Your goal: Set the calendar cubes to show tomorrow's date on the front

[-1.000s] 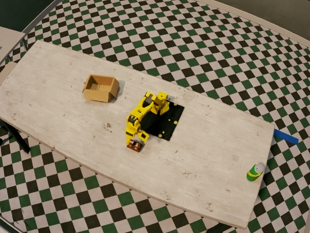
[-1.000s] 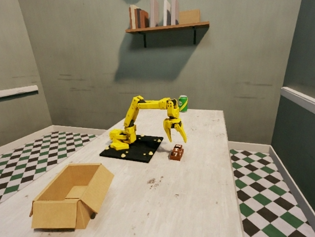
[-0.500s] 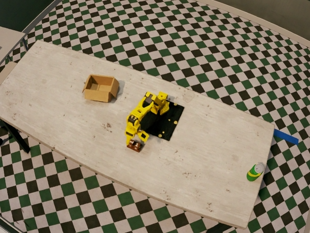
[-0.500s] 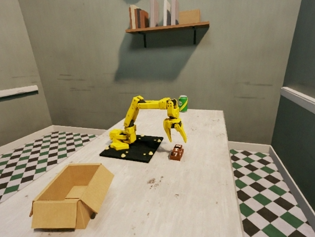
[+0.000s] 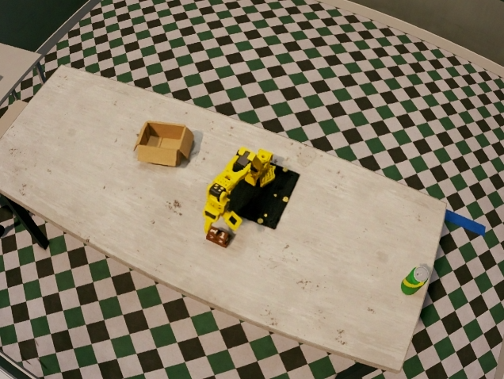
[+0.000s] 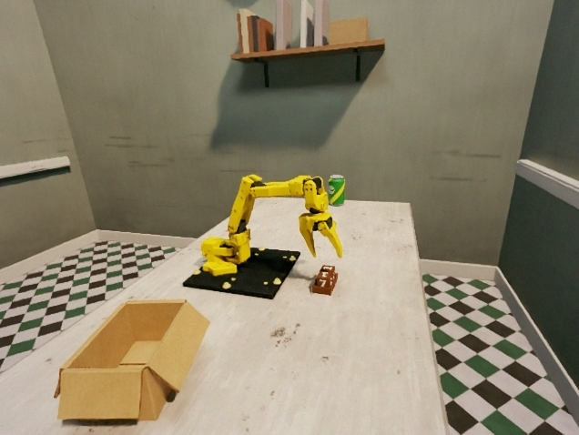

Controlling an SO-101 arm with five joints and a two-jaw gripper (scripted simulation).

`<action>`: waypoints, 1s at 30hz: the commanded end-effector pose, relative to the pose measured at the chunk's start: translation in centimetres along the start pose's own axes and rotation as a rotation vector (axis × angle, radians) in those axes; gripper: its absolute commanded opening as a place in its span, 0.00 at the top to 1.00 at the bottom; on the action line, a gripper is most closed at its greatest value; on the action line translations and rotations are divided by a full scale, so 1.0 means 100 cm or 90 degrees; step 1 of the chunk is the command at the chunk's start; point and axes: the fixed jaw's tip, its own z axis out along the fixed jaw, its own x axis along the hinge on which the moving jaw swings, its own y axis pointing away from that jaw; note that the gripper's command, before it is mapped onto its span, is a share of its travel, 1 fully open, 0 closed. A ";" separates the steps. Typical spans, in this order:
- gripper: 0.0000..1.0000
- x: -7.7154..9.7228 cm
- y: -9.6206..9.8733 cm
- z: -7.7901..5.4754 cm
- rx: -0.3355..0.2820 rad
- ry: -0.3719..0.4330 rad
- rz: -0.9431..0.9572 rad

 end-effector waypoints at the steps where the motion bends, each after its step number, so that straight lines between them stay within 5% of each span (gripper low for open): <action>1: 0.64 -0.002 0.004 -0.007 0.007 -0.001 0.027; 30: 0.64 -0.019 0.064 -0.049 0.085 -0.050 0.585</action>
